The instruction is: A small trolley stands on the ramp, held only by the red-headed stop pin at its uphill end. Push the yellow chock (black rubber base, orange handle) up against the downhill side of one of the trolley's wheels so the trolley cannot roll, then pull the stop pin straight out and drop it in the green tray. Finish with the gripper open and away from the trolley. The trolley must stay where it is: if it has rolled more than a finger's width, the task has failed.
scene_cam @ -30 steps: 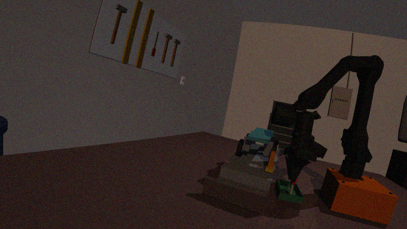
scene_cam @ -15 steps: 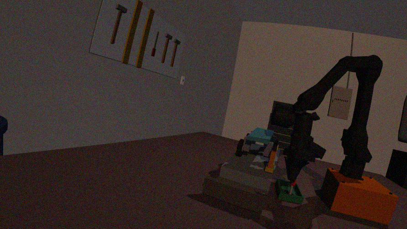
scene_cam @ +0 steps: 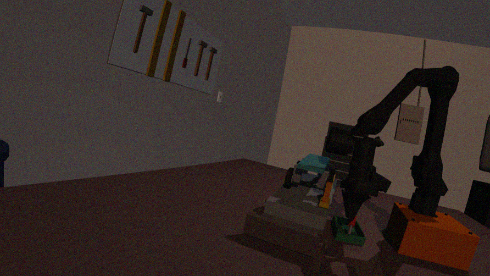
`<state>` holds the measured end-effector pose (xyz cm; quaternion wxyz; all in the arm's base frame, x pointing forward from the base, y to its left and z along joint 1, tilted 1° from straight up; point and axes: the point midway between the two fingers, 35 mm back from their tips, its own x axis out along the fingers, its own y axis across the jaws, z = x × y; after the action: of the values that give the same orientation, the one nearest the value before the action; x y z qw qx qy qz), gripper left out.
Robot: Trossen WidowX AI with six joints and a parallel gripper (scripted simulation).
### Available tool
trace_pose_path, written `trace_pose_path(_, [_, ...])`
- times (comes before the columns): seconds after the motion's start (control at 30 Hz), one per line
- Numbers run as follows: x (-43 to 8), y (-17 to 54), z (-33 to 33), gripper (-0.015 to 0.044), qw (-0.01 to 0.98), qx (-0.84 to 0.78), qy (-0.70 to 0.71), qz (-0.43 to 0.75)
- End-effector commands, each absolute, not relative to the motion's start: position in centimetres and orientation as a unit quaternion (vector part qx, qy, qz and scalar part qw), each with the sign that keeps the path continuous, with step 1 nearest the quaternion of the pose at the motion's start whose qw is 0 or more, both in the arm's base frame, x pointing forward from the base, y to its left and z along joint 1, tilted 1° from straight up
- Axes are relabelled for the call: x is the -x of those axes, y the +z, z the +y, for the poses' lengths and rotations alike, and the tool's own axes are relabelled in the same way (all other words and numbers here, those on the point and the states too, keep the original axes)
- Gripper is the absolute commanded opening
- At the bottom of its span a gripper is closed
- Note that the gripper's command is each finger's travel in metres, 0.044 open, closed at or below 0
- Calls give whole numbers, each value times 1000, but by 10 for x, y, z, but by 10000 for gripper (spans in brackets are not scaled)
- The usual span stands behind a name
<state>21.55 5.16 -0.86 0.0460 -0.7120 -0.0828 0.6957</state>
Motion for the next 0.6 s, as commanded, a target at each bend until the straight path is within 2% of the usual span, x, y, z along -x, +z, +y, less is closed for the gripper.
trace_pose_path(0.0, [-215, -12, 50, 190, 47, 710, 698, -85])
trace_pose_path(0.33, [-215, -15, 47, 190, 47, 710, 698, -85])
trace_pose_path(0.5, [-216, -12, 48, 321, 46, 712, 695, -83])
trace_pose_path(0.57, [-216, -12, 48, 340, 46, 712, 695, -83])
